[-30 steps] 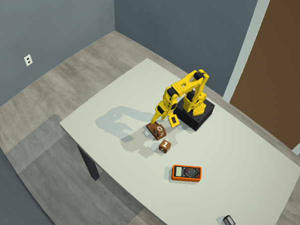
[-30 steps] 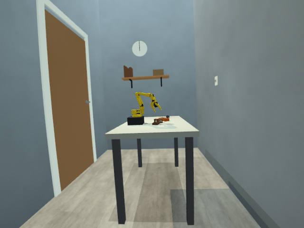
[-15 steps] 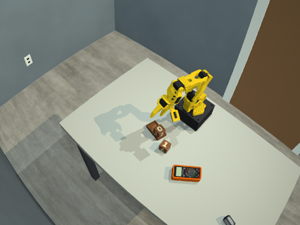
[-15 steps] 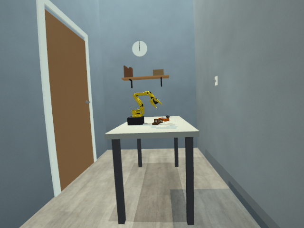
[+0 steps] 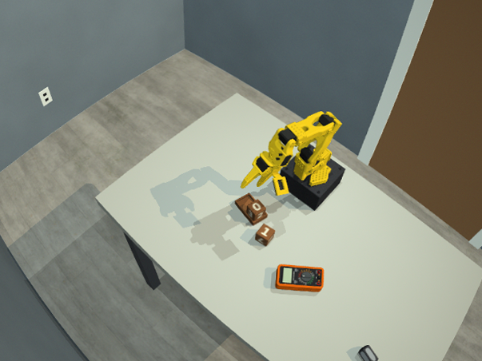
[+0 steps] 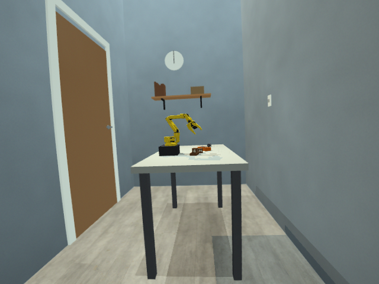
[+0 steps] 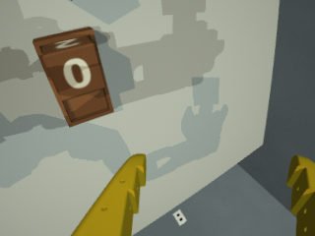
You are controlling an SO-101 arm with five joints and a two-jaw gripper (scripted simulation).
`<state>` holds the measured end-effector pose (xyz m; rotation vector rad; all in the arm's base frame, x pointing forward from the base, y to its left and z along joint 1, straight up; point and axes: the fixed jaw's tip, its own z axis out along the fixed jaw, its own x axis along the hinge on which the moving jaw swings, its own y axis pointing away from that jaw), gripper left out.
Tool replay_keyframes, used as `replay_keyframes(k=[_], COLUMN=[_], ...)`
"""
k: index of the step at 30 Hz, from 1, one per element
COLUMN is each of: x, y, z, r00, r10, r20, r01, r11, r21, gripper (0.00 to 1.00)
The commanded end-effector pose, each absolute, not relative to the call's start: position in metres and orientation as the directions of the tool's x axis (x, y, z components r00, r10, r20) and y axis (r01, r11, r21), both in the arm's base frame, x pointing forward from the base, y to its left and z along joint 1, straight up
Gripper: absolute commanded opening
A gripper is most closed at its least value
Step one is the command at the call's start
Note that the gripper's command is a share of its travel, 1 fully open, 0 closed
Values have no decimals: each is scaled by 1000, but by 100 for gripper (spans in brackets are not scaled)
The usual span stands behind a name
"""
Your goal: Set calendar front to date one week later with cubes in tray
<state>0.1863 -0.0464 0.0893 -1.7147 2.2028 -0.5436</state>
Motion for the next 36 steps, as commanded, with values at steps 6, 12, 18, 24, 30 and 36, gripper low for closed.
replay_keyframes(k=[6, 12, 18, 24, 30, 36], x=[194, 202, 210, 218, 229, 235], y=[-39, -29, -19, -6, 11, 22], z=[93, 94, 95, 95, 96, 95], r00=[-311, -407, -501, -596, -699, -754], r10=[-948, -902, -837, -745, -605, -504], r20=[-62, -142, -221, -300, -382, -421], r01=[-830, -785, -727, -649, -537, -457], r11=[303, 425, 545, 667, 796, 863], r21=[-469, -451, -418, -365, -279, -215], gripper=[35, 35, 35, 35, 35, 35])
